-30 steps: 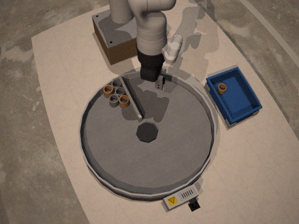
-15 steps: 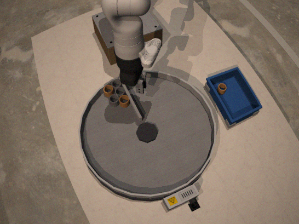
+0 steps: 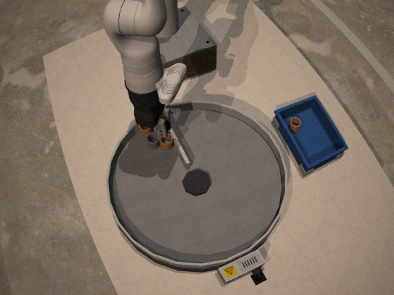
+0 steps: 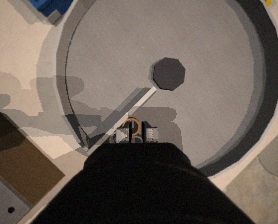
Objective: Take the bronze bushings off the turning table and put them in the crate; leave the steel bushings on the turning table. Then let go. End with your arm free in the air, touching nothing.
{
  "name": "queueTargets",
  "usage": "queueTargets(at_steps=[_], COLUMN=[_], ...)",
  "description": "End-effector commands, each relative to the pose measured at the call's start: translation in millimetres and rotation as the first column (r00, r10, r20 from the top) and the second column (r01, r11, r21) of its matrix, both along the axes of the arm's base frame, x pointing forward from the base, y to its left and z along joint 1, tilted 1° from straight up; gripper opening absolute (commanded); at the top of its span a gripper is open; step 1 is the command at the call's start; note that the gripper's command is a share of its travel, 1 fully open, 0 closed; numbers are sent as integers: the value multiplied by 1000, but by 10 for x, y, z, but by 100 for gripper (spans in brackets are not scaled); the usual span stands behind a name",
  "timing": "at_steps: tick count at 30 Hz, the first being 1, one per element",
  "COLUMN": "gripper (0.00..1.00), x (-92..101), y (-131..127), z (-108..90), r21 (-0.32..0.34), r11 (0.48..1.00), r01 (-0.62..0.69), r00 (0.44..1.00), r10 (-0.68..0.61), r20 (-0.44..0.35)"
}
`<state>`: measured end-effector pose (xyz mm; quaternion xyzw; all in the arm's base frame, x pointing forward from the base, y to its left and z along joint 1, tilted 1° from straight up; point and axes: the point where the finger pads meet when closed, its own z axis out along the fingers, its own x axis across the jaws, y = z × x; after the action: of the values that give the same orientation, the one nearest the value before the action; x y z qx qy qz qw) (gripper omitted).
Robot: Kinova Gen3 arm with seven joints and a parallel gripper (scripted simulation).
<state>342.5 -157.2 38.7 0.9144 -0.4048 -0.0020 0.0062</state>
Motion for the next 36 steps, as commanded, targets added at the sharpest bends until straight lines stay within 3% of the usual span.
queueTargets(at_steps=[1,5,10,22,27,36], gripper=[40,40,40,40,40,40], x=[-9,-9,-11,-11,-14,-14], y=[-24,-24,-29,-29,-37,-37], z=[0,0,-145,-145,-289,-289], r21=[0,0,0,0,-1,-1], r11=[1000,1000,1000,1000,1000,1000], r01=[7,7,8,8,9,9], r00=[1000,1000,1000,1000,1000,1000], r10=[-7,-7,-8,-8,-9,-9], r20=[0,0,1,1,1,1])
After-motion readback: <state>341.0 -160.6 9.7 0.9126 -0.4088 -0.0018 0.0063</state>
